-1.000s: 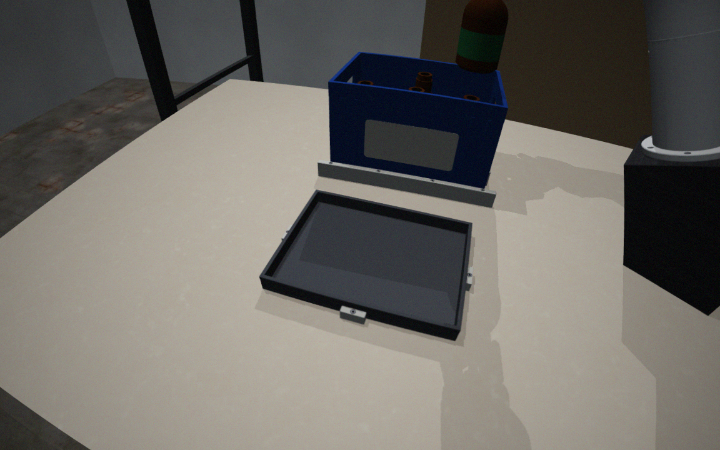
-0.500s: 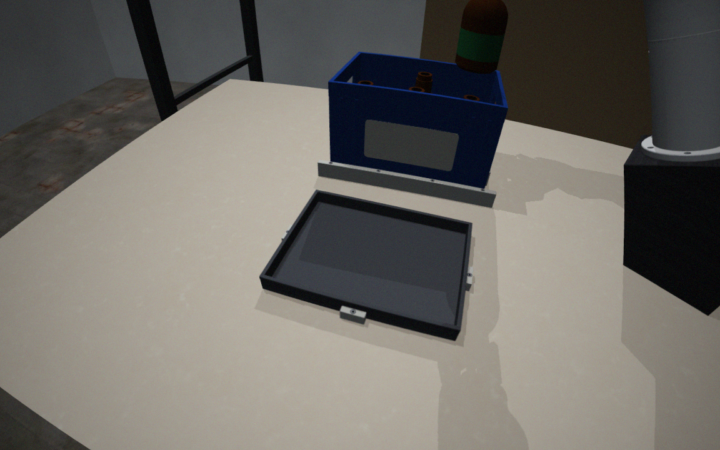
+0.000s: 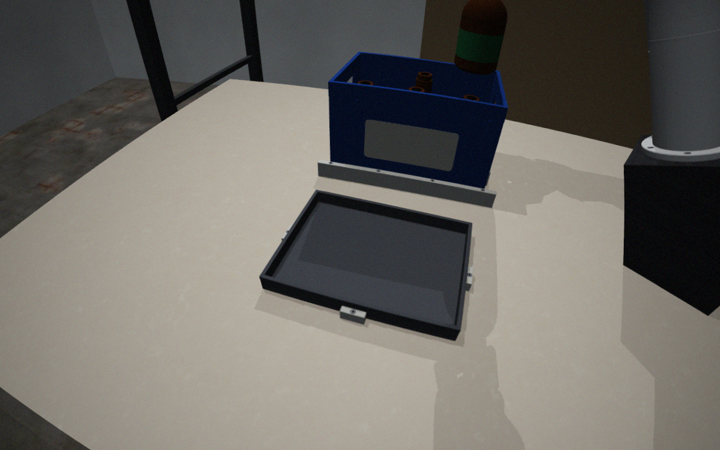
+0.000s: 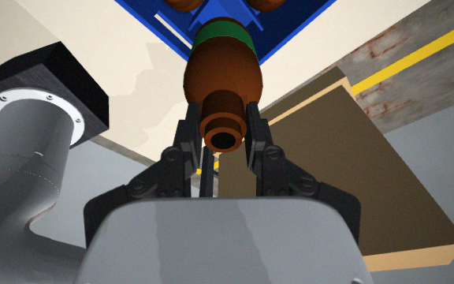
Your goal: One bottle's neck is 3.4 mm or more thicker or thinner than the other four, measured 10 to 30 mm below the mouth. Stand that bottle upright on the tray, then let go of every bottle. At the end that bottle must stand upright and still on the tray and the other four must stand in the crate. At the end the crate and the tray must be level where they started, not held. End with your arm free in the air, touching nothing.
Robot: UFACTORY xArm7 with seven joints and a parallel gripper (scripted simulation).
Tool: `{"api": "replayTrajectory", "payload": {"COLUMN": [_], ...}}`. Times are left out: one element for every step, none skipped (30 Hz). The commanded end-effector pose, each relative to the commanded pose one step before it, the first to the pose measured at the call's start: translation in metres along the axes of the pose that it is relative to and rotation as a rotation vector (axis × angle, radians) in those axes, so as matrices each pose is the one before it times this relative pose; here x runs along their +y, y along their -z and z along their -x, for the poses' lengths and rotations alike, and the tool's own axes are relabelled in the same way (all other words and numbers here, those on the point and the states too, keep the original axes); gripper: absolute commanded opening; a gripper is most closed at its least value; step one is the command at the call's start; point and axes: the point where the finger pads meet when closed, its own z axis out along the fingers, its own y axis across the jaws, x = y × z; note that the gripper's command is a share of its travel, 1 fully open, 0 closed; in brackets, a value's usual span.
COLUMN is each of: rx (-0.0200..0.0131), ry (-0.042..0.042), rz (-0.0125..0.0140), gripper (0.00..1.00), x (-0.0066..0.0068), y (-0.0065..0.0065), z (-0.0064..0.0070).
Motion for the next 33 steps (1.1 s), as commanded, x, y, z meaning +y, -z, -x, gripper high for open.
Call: {"api": "replayTrajectory", "payload": {"rx": [0.00131,0.0,0.0,0.0,0.0,0.0,0.0,0.0,0.0,0.0,0.0,0.0,0.0,0.0,0.0,0.0,0.0,0.0,0.0,0.0,0.0,0.0,0.0,0.0,0.0,0.0,0.0,0.0,0.0,0.0,0.0,0.0,0.0], "ry": [0.00022,0.0,0.0,0.0,0.0,0.0,0.0,0.0,0.0,0.0,0.0,0.0,0.0,0.0,0.0,0.0,0.0,0.0,0.0,0.0,0.0,0.0,0.0,0.0,0.0,0.0,0.0,0.0,0.0,0.0,0.0,0.0,0.0], "rz": [0.00343,0.0,0.0,0.0,0.0,0.0,0.0,0.0,0.0,0.0,0.0,0.0,0.0,0.0,0.0,0.0,0.0,0.0,0.0,0.0,0.0,0.0,0.0,0.0,0.0,0.0,0.0,0.0,0.0,0.0,0.0,0.0,0.0], "gripper": [0.0,0.0,0.0,0.0,0.0,0.0,0.0,0.0,0.0,0.0,0.0,0.0,0.0,0.0,0.0,0.0,0.0,0.0,0.0,0.0,0.0,0.0,0.0,0.0,0.0,0.0,0.0,0.0,0.0,0.0,0.0,0.0,0.0], "x": [-0.00023,-0.00033,-0.00035,-0.00036,-0.00038,-0.00039,0.0,0.0,-0.00039,-0.00041,-0.00042,-0.00044,-0.00045,-0.00046,-0.00047,-0.00048,-0.0005,-0.00052,-0.00052,-0.00053,-0.00055,-0.00056,-0.00057,0.0,0.0,-0.00058,-0.0006,-0.00061,-0.00062,-0.00063,-0.00065,-0.00066,-0.00066], "y": [0.00135,0.0,0.0,0.0,0.0,0.0,0.0,0.0,0.0,0.0,0.0,0.0,0.0,0.0,0.0,0.0,0.0,0.0,0.0,0.0,0.0,0.0,0.0,0.0,0.0,0.0,0.0,0.0,0.0,0.0,0.0,0.0,0.0], "z": [-0.00275,-0.00064,-0.00066,-0.00069,-0.00071,-0.00073,0.0,0.0,-0.00076,-0.00078,-0.00081,-0.00083,-0.00085,-0.00088,-0.0009,-0.00093,-0.00095,-0.00097,-0.001,-0.00102,-0.00104,-0.00106,-0.00109,0.0,0.0,-0.00112,-0.00114,-0.00116,-0.00118,-0.00121,-0.00123,-0.00125,-0.00128]}}
